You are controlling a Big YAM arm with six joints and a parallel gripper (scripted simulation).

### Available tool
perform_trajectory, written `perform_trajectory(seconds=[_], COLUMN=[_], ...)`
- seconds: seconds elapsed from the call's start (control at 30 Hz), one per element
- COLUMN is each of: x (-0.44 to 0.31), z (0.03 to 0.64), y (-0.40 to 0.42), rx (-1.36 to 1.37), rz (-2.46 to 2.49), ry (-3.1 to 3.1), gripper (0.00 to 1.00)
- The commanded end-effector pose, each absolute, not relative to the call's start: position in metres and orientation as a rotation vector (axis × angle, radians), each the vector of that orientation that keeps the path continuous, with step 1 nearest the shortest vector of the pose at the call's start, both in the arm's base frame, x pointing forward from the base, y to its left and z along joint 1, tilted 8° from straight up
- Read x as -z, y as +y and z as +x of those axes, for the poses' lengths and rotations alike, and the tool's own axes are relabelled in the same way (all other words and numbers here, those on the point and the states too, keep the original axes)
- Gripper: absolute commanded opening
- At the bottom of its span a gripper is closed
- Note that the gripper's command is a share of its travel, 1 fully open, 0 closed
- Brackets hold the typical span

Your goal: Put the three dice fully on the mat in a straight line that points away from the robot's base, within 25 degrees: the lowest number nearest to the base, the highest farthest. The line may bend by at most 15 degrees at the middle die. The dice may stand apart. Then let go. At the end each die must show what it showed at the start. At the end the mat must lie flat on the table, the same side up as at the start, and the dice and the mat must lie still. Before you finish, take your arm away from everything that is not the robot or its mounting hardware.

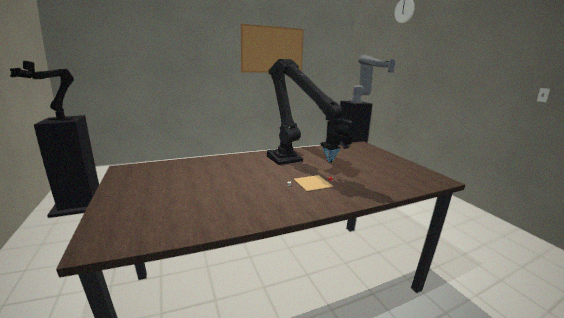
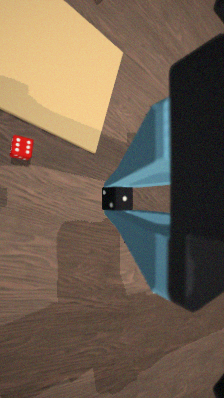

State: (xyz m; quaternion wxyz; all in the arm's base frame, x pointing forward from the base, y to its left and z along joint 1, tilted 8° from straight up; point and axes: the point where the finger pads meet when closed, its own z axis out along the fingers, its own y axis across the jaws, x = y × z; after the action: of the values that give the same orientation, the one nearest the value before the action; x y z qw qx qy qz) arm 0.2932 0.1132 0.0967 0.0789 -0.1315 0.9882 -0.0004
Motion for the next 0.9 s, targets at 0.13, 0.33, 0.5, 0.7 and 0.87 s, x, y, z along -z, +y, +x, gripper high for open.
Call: perform_trajectory(seconds=[0.13, 0.33, 0.5, 0.7, 0.87], x=[-0.151, -0.139, -0.14, -0.132, -0.141], z=[0.306, 0.301, 0.303, 0.296, 0.304], y=[0.12, 0.118, 0.119, 0.07, -0.001], rx=[-0.017, -0.001, -0.006, -0.006, -0.019], rz=[-0.377, -0.387, -0.385, -0.253, -0.001], ry=[2.907, 2.946, 2.935, 2.978, 2.969], gripper=[0.11, 0.11, 0.11, 0.11, 0.11])
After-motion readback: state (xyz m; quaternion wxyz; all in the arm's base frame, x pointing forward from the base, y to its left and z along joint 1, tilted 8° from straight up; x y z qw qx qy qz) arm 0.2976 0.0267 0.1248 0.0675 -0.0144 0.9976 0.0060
